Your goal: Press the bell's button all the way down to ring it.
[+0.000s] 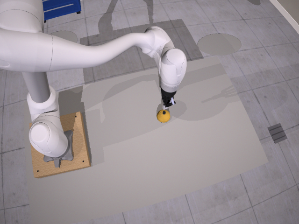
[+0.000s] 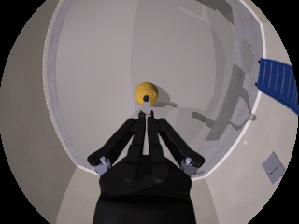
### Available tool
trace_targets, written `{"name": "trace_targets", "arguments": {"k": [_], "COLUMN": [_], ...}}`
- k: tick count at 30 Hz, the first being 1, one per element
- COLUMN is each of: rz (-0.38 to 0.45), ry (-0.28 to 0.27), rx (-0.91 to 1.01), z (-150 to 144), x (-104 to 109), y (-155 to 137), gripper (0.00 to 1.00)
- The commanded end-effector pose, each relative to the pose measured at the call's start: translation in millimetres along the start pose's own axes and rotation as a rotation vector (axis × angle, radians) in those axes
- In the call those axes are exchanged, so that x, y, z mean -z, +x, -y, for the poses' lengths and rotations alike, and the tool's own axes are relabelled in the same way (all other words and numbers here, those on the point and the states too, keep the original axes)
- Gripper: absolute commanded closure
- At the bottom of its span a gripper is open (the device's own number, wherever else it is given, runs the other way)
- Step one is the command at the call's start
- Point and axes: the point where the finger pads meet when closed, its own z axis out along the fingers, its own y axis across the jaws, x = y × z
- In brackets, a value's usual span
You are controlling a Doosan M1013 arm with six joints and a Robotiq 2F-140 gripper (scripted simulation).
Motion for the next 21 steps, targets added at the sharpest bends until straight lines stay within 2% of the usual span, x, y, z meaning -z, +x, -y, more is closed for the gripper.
{"name": "trace_targets", "arguments": {"k": [1, 11, 21], "rz": [0.0, 0.0, 0.0], "ry": [0.0, 0.0, 0.0], "rx": [0.0, 0.0, 0.0], "z": [-0.5, -2.6, -3.7], "x": [-5.5, -26.8, -39.2], "y": [0.3, 1.4, 2.1], "gripper": [1.0, 1.0, 1.0]}}
